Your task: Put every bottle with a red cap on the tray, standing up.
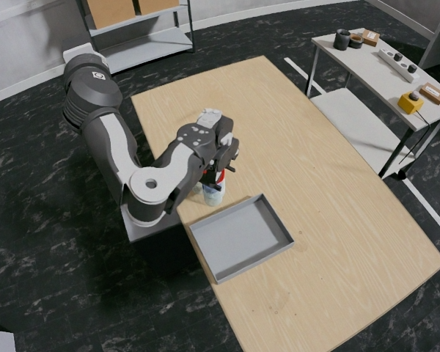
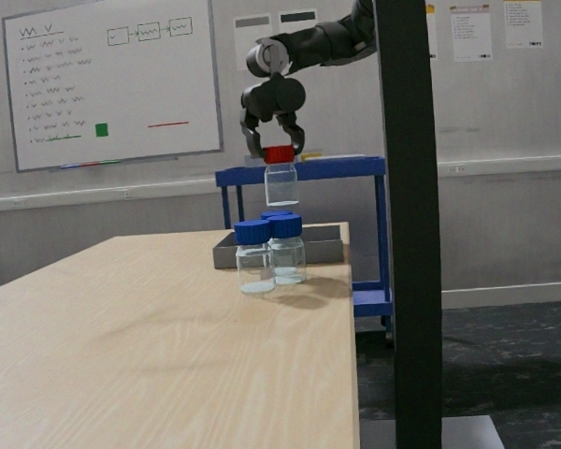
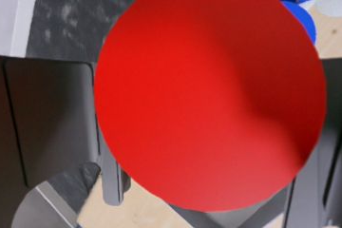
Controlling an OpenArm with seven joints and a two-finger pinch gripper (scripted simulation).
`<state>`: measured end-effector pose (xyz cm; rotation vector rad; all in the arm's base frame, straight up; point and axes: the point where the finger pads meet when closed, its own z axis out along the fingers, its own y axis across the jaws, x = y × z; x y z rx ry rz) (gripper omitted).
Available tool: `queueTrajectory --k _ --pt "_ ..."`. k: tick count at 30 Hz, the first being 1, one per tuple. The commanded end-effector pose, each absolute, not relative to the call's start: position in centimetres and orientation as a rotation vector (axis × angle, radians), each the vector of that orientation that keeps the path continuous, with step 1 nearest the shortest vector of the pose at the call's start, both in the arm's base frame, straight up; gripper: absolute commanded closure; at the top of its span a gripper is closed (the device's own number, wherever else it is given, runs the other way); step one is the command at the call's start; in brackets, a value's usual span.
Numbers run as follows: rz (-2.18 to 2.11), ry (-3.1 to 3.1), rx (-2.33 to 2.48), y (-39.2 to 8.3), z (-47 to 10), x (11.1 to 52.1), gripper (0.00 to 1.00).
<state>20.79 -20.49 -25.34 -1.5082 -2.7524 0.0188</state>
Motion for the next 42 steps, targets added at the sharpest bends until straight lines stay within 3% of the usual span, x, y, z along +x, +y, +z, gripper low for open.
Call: queueTrajectory --k 1,24,42 --pt "0.013 -2.725 -1.565 -20.45 -25.17 20.94 1.0" --pt "0.007 -2.347 -2.094 -20.43 -25.15 20.94 1.0" --pt "0.021 -2.279 -2.161 -20.92 -25.36 20.55 1.0"
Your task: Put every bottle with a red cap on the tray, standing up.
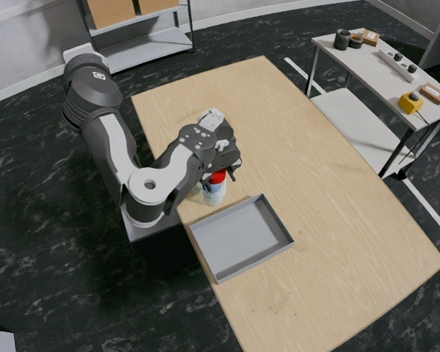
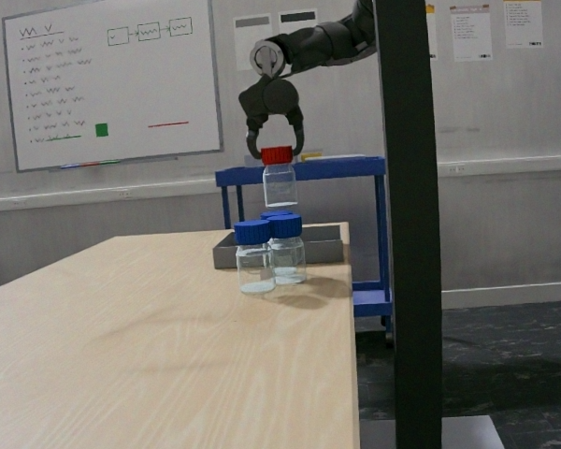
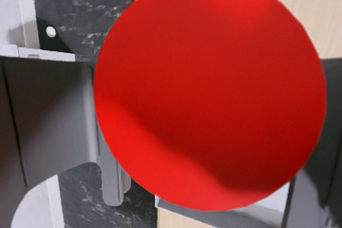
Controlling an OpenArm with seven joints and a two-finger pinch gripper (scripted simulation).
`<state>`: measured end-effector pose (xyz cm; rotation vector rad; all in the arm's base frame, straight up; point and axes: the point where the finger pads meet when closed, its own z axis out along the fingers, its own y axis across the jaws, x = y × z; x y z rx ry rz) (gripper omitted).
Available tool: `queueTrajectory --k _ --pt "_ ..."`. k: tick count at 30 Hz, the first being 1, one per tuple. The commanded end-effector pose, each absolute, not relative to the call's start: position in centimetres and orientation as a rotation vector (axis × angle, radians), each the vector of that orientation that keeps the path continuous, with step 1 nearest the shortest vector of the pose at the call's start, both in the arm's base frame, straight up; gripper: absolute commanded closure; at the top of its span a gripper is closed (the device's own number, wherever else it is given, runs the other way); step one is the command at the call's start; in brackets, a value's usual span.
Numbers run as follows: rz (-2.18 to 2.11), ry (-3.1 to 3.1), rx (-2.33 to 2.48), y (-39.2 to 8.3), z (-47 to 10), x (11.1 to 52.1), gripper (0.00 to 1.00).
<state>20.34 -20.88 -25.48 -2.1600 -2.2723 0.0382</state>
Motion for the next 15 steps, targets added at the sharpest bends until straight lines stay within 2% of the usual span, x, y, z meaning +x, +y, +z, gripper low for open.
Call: queueTrajectory --k 1,15 --pt "0.021 -2.279 -2.161 -21.0 -25.4 20.5 1.0" --pt "0.018 -2.278 -2.164 -24.3 -26.3 19.0 1.0"
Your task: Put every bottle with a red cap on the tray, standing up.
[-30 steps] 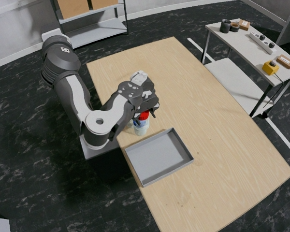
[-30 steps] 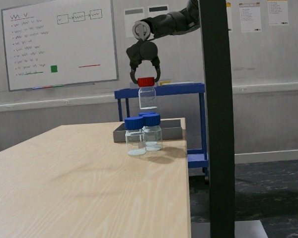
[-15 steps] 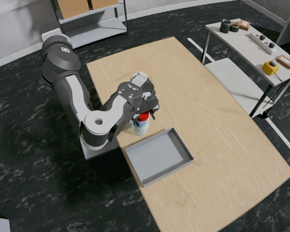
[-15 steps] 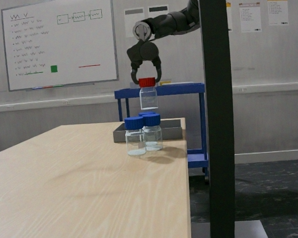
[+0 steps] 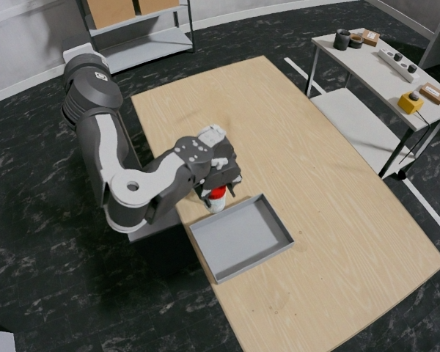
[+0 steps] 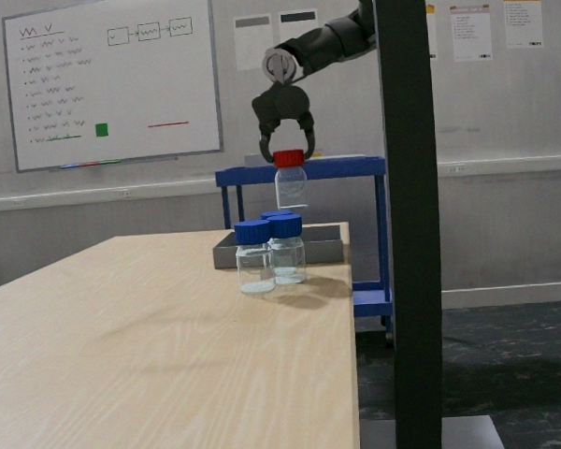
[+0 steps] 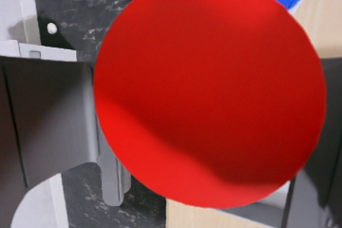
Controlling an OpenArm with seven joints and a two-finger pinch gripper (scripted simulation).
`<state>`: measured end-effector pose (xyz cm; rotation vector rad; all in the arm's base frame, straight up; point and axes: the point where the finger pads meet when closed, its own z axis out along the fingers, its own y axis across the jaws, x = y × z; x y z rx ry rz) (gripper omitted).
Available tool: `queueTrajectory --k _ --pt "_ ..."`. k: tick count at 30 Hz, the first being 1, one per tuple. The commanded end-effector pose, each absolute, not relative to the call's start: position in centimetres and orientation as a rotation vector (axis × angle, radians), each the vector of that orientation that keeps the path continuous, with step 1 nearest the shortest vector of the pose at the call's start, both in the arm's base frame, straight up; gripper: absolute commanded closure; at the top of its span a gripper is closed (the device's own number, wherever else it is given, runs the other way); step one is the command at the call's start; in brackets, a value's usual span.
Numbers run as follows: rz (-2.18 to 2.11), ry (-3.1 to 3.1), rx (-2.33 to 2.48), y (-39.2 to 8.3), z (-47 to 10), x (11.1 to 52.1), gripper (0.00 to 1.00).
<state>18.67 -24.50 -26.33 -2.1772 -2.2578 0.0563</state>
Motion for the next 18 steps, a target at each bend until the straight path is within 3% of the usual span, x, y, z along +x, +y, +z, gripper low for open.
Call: queueTrajectory --k 1,18 --pt "0.018 -2.278 -2.164 -24.6 -26.3 18.9 1.0" --pt "0.014 -2.277 -2.168 -29.4 -27.6 16.8 1.0"
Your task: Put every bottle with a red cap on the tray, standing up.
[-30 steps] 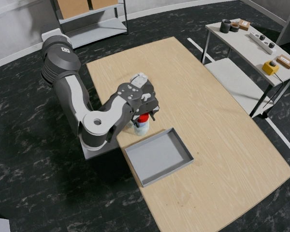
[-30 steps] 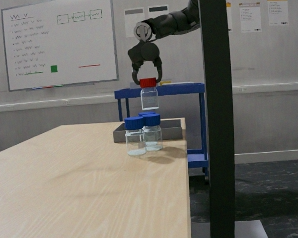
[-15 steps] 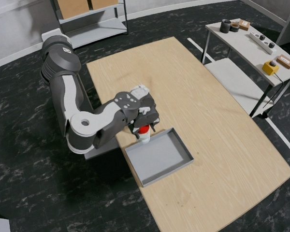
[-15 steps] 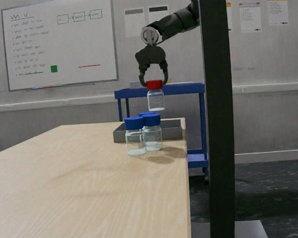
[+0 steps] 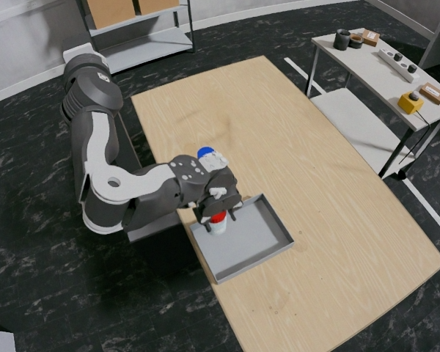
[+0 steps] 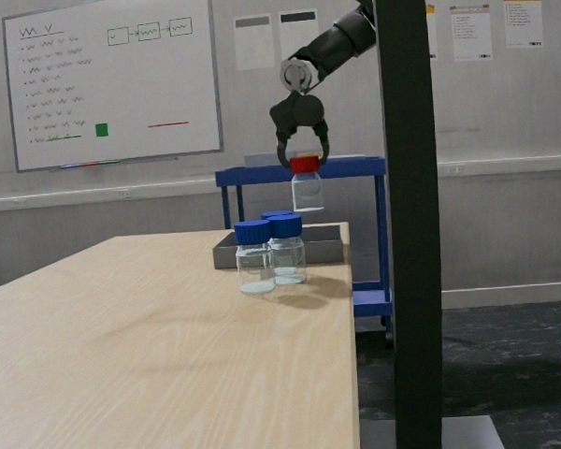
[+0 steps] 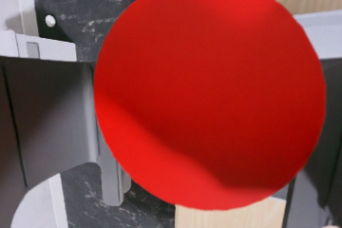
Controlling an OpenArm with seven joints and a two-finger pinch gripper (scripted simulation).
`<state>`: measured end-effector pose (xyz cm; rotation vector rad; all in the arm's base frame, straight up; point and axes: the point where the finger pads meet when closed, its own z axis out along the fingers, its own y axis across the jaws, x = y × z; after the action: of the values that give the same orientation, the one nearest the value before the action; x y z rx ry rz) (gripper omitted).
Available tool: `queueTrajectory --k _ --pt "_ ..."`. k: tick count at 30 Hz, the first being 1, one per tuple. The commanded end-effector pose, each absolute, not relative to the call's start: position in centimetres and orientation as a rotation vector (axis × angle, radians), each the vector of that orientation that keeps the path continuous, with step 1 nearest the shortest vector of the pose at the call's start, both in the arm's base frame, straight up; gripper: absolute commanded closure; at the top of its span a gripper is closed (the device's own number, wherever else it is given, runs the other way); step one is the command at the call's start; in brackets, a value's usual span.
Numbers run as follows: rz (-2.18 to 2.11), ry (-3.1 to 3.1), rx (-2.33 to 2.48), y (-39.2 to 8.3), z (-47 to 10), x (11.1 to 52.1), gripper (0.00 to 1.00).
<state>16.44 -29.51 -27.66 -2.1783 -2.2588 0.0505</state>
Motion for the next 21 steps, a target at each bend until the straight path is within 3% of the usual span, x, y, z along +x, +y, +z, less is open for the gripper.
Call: queueTrajectory --k 1,21 --pt "0.014 -2.277 -2.168 -29.7 -27.7 16.6 1.0" --pt "0.009 -2.275 -2.172 -34.5 -28.9 14.5 1.0"
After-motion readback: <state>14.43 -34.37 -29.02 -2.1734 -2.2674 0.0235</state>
